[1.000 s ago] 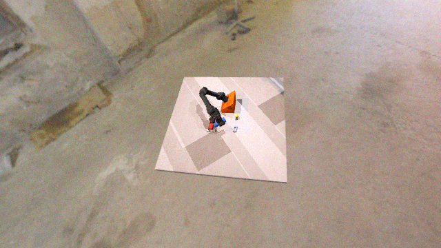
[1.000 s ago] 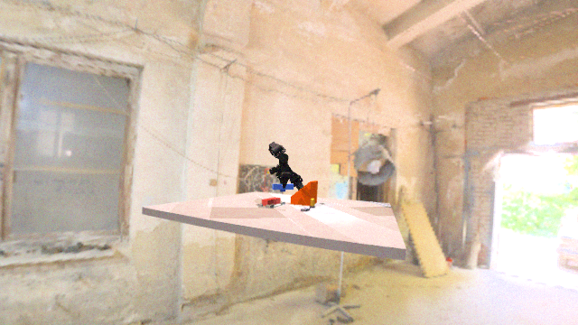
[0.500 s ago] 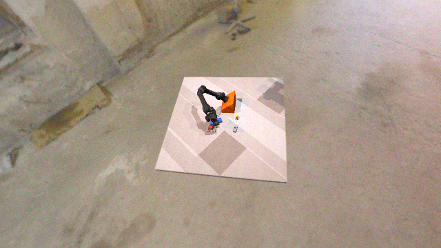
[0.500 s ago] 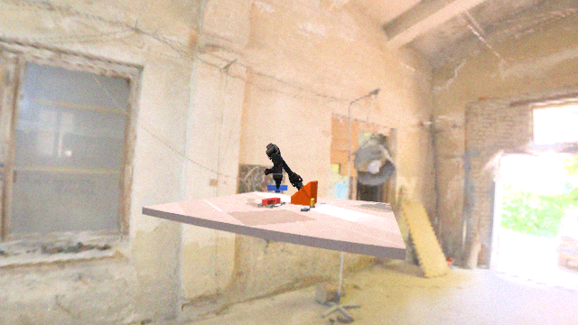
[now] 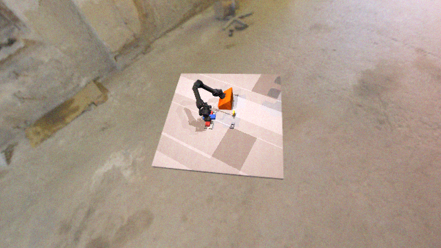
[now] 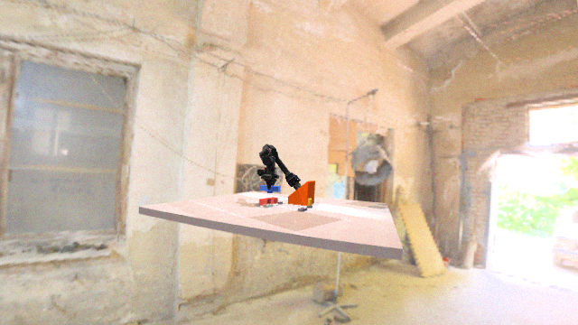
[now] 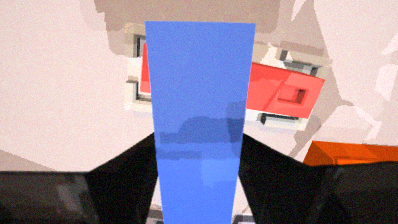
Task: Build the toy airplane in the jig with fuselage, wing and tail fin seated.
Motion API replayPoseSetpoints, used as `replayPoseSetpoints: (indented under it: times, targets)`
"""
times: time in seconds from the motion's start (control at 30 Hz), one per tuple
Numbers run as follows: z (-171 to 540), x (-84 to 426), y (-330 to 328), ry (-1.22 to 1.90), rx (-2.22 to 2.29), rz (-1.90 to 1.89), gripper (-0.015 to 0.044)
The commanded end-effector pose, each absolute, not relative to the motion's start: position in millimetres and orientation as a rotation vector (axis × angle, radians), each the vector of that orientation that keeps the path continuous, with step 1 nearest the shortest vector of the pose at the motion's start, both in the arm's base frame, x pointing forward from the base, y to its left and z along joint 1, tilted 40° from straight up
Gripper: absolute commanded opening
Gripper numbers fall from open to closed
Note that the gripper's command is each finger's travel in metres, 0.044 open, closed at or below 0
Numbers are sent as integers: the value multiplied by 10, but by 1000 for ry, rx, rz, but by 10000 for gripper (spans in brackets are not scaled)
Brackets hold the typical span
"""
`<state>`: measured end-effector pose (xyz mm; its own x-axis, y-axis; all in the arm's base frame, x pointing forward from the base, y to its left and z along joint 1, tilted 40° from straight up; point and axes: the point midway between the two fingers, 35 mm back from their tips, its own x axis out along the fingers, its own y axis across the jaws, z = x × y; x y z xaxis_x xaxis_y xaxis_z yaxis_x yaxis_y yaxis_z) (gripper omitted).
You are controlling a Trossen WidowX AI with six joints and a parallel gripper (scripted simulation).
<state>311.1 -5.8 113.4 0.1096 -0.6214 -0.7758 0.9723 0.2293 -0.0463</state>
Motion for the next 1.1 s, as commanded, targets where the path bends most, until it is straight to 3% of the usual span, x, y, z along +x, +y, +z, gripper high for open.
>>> replayPoseSetpoints:
  times: [0.0,0.2,0.47,1.07]
  targets:
    - [1184,3060,-167,722,617,-1301,0]
    - [1233,3004,-288,660,683,-1342,0]
    - [1234,3006,-289,660,683,-1342,196]
    - [1179,3018,-334,660,683,-1342,196]
